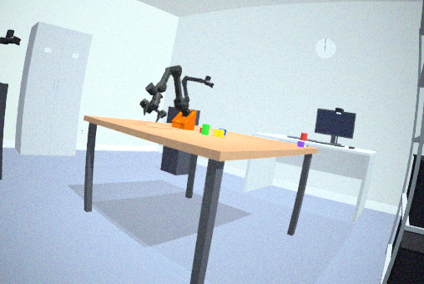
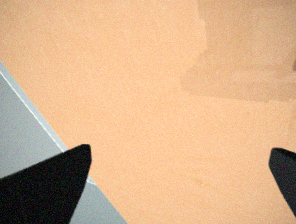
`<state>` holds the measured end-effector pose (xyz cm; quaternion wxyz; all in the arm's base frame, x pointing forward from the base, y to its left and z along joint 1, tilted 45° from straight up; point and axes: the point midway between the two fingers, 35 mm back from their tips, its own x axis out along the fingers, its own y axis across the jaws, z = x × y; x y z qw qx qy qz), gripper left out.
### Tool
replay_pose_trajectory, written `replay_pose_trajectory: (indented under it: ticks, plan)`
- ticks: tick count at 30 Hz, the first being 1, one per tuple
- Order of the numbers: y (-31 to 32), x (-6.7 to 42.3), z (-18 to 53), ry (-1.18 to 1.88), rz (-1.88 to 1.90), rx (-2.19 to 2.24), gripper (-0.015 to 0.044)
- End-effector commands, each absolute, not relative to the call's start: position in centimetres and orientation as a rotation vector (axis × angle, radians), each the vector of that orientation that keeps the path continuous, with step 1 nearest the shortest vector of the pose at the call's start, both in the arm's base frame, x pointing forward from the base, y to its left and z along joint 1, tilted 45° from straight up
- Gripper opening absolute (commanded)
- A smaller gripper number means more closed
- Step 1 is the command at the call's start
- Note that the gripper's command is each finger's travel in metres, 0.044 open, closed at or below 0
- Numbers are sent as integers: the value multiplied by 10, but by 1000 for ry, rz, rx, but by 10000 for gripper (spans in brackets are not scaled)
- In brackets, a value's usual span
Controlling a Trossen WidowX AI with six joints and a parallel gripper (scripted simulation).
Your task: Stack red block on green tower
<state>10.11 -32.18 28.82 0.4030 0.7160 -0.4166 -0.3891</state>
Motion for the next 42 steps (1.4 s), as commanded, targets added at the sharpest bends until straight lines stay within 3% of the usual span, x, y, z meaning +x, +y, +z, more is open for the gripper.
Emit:
replay_pose_trajectory:
  ticks: [1,22,42]
  plan:
    - [-319,122,274,-940,-1034,1806,440]
    - [-240,241,167,-66,-1236,1573,440]
    - [-119,283,96,636,-1139,1014,440]
